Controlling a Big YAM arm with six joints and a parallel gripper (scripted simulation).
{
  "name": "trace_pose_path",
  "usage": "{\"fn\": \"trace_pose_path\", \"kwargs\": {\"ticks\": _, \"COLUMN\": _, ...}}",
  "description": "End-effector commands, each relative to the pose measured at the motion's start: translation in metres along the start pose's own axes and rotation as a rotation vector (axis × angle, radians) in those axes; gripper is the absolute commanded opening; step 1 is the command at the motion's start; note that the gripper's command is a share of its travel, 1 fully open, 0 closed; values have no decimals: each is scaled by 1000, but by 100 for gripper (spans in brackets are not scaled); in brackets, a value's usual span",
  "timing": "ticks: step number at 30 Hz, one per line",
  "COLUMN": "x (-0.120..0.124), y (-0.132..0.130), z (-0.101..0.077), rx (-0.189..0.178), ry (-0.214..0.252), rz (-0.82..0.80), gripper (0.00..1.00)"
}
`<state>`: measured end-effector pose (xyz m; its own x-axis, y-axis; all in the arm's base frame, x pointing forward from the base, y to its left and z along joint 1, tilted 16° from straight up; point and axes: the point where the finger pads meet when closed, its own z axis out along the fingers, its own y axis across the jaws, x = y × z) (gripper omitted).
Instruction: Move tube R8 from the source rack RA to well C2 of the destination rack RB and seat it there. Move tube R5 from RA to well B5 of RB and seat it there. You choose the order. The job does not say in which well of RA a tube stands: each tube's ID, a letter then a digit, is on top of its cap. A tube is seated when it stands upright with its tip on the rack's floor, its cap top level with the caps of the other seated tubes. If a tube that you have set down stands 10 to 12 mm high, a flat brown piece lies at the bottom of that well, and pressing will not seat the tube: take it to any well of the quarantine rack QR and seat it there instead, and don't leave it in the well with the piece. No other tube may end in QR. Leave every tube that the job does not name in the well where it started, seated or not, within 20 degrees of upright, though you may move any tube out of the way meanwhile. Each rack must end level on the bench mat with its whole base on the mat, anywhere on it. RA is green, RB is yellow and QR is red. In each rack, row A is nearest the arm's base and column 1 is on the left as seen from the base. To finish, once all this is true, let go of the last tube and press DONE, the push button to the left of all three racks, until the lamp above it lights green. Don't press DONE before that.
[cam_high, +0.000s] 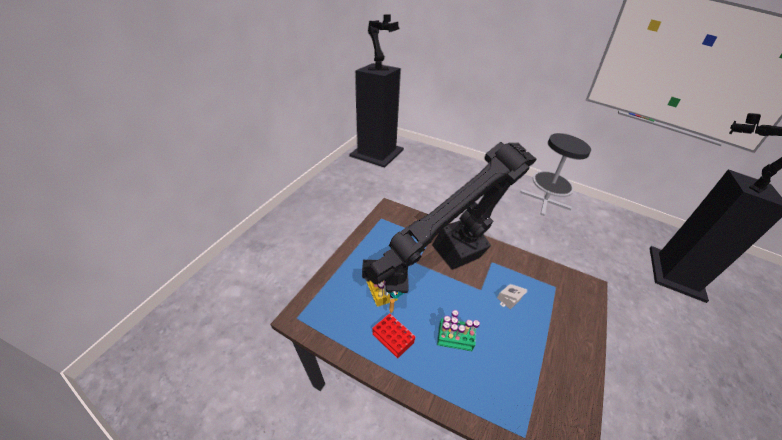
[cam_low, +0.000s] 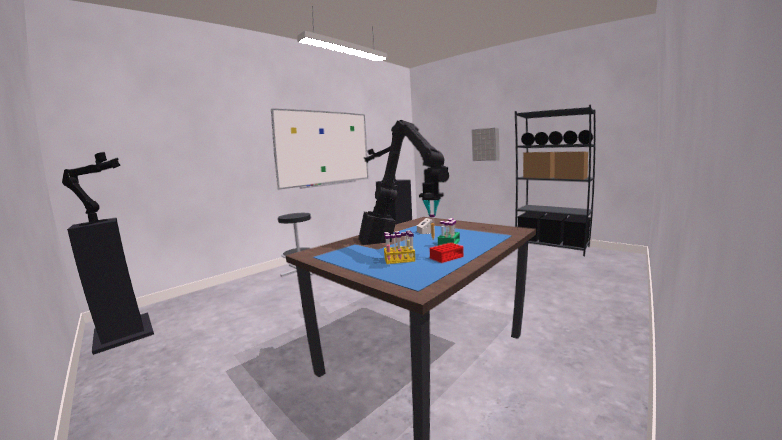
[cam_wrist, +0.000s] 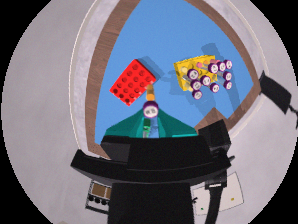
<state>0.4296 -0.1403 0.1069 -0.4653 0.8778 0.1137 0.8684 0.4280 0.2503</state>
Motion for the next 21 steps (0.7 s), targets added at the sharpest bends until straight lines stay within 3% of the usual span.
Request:
{"fn": "trace_pose_path", "kwargs": {"ticks": 1, "x": -5, "y": 7, "z": 0, "rx": -1, "ry": 2, "rz": -9, "gripper": 0}}
{"fn": "trace_pose_path", "kwargs": {"ticks": 2, "x": -13, "y": 19, "z": -10, "rx": -18, "ry": -18, "rz": -17, "gripper": 0}}
{"fn": "trace_pose_path", "kwargs": {"ticks": 9, "x": -21, "y": 27, "z": -10, "rx": -18, "ry": -19, "rz": -8, "gripper": 0}}
{"fn": "trace_pose_path", "kwargs": {"ticks": 21, "x": -18, "y": 19, "z": -11, "rx": -20, "ry": -24, "rz": -7, "gripper": 0}}
